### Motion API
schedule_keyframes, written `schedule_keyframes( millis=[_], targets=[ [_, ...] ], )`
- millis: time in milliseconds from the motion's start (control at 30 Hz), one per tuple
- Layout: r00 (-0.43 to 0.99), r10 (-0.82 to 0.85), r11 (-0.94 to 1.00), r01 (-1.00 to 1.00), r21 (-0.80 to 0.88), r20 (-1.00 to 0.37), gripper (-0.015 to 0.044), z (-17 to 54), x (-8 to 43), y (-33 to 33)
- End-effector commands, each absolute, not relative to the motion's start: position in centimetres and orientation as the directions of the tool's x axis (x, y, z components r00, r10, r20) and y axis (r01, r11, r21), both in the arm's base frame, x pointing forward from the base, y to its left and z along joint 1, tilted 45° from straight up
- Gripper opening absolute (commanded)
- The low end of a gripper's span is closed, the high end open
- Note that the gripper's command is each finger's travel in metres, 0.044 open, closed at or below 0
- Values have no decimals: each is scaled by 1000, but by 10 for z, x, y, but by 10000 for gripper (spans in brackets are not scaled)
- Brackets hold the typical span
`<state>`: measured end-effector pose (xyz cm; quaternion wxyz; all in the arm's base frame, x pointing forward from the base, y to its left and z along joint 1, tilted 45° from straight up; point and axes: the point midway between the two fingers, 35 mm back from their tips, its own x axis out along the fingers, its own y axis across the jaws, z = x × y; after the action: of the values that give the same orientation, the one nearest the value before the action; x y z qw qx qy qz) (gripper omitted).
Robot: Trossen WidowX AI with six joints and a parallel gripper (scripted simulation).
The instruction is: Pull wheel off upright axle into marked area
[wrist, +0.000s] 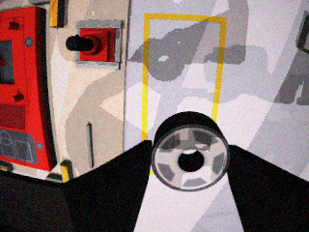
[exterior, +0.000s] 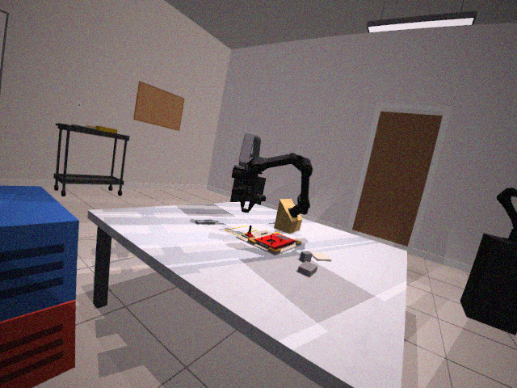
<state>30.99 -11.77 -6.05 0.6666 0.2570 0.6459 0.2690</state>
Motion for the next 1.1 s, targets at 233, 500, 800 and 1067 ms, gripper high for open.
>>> schedule_keyframes(
  millis=[233, 500, 800, 1067],
  targets=[
    [12, 694, 720, -27, 694, -720, 0, -80, 308, -100],
    [13, 695, 719, -27, 694, -719, 0, -116, 310, -66],
    [12, 698, 716, -28, 697, -716, 0, -136, 308, -44],
    [6, 694, 719, -37, 694, -720, 210, -133, 309, -46]
  ],
)
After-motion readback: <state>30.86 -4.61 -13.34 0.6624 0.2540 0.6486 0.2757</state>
